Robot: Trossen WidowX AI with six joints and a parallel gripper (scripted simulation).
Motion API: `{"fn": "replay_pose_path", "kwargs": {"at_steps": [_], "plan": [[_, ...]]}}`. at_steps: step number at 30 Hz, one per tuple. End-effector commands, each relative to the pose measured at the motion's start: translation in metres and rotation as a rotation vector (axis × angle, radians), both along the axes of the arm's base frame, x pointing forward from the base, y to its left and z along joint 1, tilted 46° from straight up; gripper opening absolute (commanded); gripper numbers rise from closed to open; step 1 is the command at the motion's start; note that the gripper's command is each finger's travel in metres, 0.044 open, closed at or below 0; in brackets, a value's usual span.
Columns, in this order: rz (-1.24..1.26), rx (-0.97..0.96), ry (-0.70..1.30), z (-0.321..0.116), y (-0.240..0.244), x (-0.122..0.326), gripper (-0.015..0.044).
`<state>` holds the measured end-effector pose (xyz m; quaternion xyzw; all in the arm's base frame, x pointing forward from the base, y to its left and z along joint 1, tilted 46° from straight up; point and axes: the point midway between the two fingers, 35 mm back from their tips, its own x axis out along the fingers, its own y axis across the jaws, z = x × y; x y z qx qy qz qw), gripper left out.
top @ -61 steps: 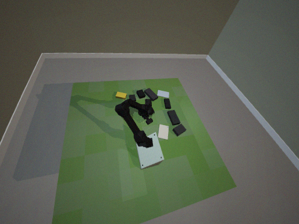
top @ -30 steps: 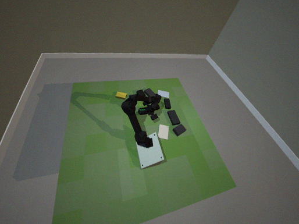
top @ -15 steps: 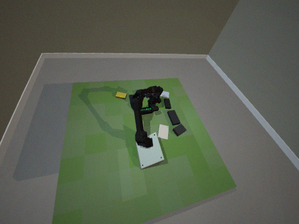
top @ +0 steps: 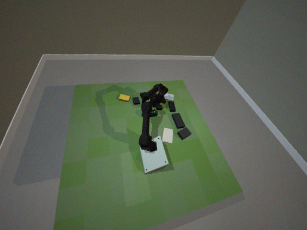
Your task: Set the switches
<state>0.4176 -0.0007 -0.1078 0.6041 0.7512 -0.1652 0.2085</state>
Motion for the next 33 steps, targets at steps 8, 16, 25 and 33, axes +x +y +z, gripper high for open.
{"fn": "replay_pose_path", "kwargs": {"at_steps": [8, 16, 25, 33], "plan": [[-0.014, -0.025, -0.013, 0.006, -0.014, -0.013, 0.0157], [-0.039, -0.068, -0.044, 0.017, -0.034, -0.044, 0.0368], [-0.039, -0.069, -0.045, 0.009, -0.027, -0.045, 0.0440], [-0.040, -0.069, -0.045, 0.000, -0.017, -0.046, 0.0440]]}}
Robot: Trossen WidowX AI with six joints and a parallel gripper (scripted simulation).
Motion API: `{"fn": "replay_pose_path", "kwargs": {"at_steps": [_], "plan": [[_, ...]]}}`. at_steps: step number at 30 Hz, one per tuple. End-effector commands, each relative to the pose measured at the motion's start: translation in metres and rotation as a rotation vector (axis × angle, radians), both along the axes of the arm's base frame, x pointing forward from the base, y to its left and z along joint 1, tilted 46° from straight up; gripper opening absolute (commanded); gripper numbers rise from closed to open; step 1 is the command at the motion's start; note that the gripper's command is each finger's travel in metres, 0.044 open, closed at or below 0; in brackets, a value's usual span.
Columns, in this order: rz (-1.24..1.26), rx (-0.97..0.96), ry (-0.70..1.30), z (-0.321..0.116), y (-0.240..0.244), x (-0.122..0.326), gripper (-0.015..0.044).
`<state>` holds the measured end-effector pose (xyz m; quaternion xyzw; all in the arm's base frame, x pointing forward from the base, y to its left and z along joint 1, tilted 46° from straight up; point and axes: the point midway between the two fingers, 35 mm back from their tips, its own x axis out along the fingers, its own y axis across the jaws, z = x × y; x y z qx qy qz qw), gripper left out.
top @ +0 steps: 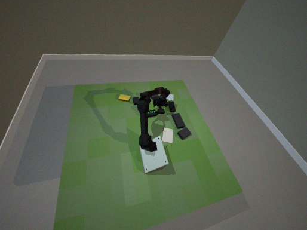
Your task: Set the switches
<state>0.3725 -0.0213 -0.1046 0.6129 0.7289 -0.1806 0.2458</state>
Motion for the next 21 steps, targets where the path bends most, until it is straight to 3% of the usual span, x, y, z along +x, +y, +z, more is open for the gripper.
{"fn": "replay_pose_path", "kwargs": {"at_steps": [1, 21], "plan": [[-0.006, 0.003, 0.004, -0.005, 0.004, -0.001, 0.0440], [-0.005, 0.006, 0.004, -0.027, 0.027, -0.005, 0.0440]]}}
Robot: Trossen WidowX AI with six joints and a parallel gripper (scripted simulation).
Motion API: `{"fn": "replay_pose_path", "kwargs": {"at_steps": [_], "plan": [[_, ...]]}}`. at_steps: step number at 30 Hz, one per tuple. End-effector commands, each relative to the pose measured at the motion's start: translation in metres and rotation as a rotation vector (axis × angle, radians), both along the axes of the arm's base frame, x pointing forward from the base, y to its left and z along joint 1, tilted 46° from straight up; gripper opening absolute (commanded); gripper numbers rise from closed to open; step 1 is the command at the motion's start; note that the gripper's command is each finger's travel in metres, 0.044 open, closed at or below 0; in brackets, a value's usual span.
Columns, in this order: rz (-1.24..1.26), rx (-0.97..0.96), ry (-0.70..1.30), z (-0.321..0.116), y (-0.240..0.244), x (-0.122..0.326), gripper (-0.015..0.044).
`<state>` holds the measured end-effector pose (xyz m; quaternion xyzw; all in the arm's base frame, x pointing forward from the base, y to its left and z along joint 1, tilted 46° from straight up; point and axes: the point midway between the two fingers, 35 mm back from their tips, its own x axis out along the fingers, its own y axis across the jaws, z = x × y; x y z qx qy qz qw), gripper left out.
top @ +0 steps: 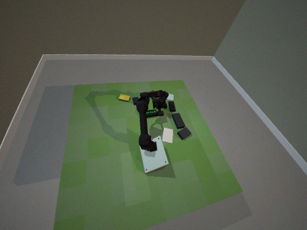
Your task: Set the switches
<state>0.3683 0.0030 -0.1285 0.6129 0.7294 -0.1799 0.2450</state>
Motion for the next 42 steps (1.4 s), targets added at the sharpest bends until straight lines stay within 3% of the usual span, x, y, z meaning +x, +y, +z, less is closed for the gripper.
{"fn": "replay_pose_path", "kwargs": {"at_steps": [1, 3, 8, 42], "plan": [[-0.006, 0.004, 0.004, -0.004, 0.004, -0.001, 0.0440], [-0.005, 0.004, 0.004, -0.005, 0.005, -0.001, 0.0440], [-0.005, 0.004, 0.004, -0.005, 0.005, -0.001, 0.0328], [-0.006, -0.003, 0.003, 0.007, 0.000, -0.001, 0.0336]]}}
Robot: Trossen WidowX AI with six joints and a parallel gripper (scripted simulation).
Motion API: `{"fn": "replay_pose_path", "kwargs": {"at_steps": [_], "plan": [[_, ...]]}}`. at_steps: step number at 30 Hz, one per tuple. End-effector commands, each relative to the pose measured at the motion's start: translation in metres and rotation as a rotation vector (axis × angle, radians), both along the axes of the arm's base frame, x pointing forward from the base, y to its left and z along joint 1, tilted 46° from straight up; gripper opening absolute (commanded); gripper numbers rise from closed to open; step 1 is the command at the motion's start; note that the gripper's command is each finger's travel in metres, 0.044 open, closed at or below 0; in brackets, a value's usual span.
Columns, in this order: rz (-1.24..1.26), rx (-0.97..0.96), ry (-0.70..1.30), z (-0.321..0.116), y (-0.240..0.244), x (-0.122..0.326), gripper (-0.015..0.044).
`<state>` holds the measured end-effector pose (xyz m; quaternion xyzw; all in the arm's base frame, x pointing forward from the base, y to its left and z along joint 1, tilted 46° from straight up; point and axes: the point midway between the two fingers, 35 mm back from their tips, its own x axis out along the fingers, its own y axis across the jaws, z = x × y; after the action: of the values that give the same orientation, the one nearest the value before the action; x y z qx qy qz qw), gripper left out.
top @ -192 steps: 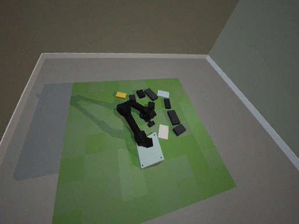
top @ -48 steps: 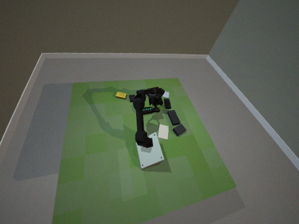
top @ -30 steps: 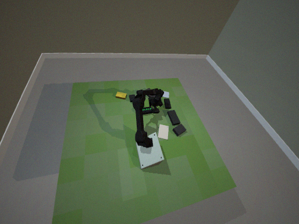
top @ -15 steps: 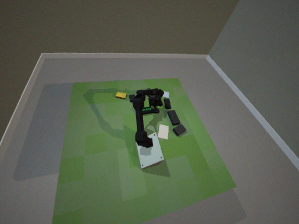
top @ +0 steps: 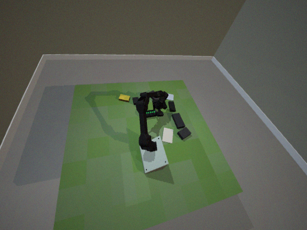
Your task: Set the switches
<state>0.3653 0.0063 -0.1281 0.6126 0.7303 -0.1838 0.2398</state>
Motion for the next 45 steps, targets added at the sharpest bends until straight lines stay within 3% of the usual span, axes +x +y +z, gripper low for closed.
{"fn": "replay_pose_path", "kwargs": {"at_steps": [1, 45], "plan": [[-0.004, -0.005, -0.010, 0.007, -0.004, 0.002, 0.0336], [-0.006, -0.089, -0.025, 0.040, -0.011, 0.002, 0.0336]]}}
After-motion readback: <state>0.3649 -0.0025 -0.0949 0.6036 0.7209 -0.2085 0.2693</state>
